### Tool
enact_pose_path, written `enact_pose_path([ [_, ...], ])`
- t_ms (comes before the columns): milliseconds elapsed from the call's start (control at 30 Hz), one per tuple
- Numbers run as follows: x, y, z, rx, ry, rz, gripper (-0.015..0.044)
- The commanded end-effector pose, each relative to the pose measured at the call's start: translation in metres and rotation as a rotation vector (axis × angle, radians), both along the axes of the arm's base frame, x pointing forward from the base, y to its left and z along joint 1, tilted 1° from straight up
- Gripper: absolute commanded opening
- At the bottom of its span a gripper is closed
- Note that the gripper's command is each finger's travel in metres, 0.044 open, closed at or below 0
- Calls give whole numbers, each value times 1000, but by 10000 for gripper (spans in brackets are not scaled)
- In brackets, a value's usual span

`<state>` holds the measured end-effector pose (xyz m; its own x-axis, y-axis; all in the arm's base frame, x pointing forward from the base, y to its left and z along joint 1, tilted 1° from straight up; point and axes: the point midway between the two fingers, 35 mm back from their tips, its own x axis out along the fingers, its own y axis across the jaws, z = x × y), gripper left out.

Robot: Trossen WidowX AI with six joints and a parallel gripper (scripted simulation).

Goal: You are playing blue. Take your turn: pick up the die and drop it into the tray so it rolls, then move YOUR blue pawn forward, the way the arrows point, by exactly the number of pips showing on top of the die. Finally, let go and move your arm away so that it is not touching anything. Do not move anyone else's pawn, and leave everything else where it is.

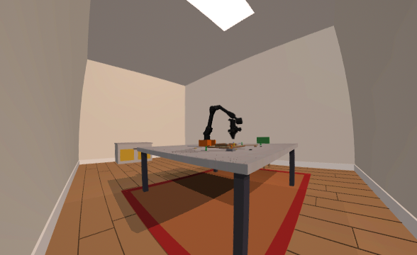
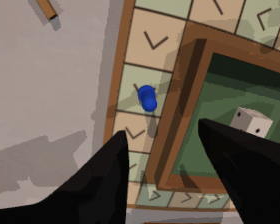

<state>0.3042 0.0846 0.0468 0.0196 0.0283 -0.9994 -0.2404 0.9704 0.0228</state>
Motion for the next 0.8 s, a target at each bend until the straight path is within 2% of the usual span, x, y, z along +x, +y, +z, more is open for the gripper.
enact_pose_path([
  [0, 2, 3, -2, -1, 3, 2, 200],
  [767, 3, 5, -37, 0, 4, 2, 200],
])
